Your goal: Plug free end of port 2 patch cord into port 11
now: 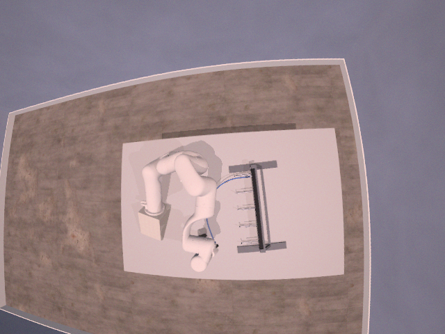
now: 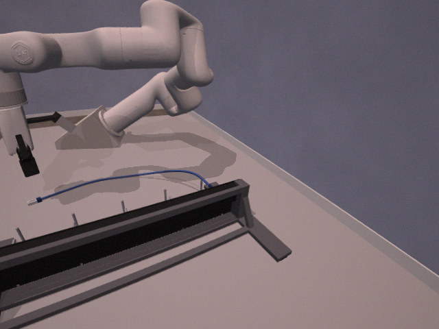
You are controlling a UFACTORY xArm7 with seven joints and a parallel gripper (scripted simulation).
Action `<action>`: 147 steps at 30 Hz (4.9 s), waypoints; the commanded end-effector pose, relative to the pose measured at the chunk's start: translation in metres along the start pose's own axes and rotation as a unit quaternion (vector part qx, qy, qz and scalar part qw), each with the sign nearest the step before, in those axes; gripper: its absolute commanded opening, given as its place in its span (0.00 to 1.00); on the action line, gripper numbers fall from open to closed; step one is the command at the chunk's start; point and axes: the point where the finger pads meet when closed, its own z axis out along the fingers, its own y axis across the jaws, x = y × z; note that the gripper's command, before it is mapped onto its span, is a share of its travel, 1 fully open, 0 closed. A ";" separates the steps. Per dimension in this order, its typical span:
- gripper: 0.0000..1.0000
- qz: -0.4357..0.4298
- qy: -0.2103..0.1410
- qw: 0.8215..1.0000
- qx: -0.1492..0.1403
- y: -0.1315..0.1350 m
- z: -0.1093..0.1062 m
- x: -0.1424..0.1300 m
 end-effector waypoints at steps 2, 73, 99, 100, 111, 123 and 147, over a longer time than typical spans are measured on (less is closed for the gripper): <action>0.00 0.000 -0.002 1.000 0.000 0.000 -0.002 -0.001; 0.38 -0.002 -0.003 1.000 -0.001 0.002 0.014 -0.005; 0.38 -0.002 -0.003 1.000 -0.001 0.002 0.056 -0.005; 0.38 -0.002 -0.003 1.000 -0.001 0.002 0.057 -0.005; 0.38 -0.002 -0.003 1.000 -0.001 0.002 0.065 -0.006; 0.38 -0.002 -0.003 1.000 -0.001 0.002 0.066 -0.006; 0.38 -0.002 -0.003 1.000 -0.001 0.002 0.066 -0.007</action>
